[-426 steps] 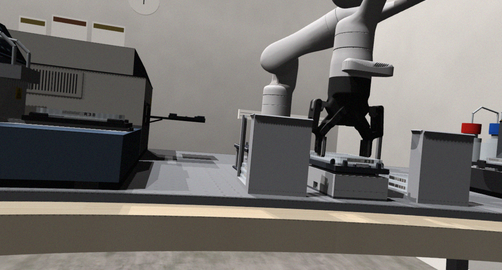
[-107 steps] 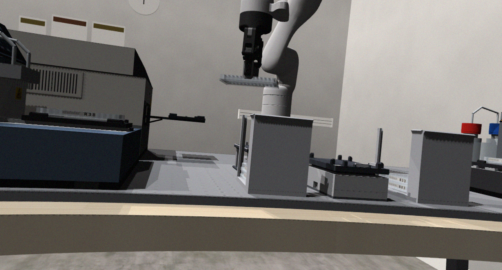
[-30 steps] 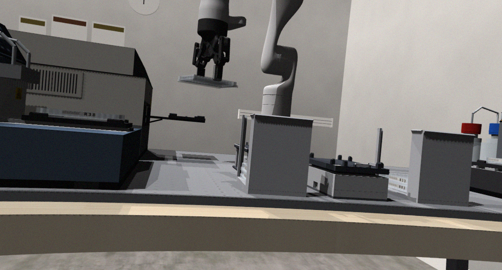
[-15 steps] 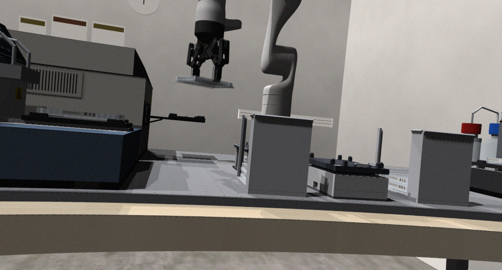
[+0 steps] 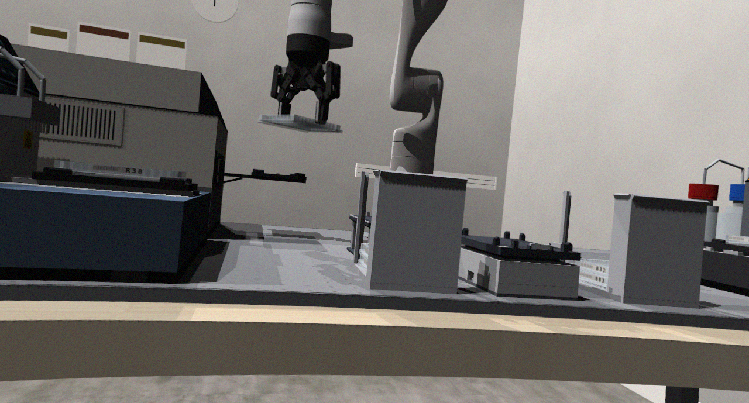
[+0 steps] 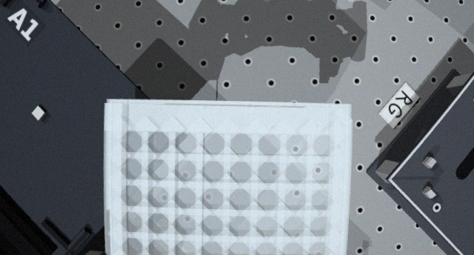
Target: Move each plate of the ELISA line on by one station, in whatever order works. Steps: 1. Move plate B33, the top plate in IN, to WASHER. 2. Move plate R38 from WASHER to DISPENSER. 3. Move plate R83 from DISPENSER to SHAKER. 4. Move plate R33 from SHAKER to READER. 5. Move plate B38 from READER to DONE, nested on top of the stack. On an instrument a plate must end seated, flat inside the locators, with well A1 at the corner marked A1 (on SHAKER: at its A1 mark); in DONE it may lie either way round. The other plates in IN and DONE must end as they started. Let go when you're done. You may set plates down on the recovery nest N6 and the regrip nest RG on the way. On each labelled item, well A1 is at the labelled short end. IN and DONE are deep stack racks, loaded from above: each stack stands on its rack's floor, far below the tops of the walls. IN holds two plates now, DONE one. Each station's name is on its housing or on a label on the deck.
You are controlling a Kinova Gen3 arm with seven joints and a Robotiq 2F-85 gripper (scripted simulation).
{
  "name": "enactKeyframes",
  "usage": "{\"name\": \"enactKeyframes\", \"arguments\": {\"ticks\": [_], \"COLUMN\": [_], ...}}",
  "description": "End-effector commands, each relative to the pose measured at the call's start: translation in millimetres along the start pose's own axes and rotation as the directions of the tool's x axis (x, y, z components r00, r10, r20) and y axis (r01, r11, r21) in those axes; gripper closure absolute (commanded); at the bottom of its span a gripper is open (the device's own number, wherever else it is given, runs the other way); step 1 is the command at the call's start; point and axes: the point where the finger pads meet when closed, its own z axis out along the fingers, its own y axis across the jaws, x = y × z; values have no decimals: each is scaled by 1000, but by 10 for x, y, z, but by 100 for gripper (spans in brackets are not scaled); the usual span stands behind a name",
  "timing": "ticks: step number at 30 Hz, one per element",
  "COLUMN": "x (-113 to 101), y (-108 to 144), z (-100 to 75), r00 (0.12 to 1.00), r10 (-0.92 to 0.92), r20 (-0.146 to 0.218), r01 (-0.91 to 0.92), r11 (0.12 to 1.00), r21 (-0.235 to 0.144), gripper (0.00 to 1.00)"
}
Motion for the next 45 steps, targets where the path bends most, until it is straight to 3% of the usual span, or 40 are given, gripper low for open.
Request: {"name": "enactKeyframes", "arguments": {"ticks": [1,10,21,36,45], "x": [48,189,189,395,427], "y": [-95,-352,-352,-725,-784], "z": [-3,-2,-2,-1,-1], "r00": [999,989,969,920,874], "r10": [-41,-145,-248,-392,-486], "r20": [1,1,1,1,1], "r01": [41,145,248,392,486], "r11": [999,989,969,920,874], "r21": [-2,-2,-2,-1,-1], "gripper": [6,6,6,6,6]}}
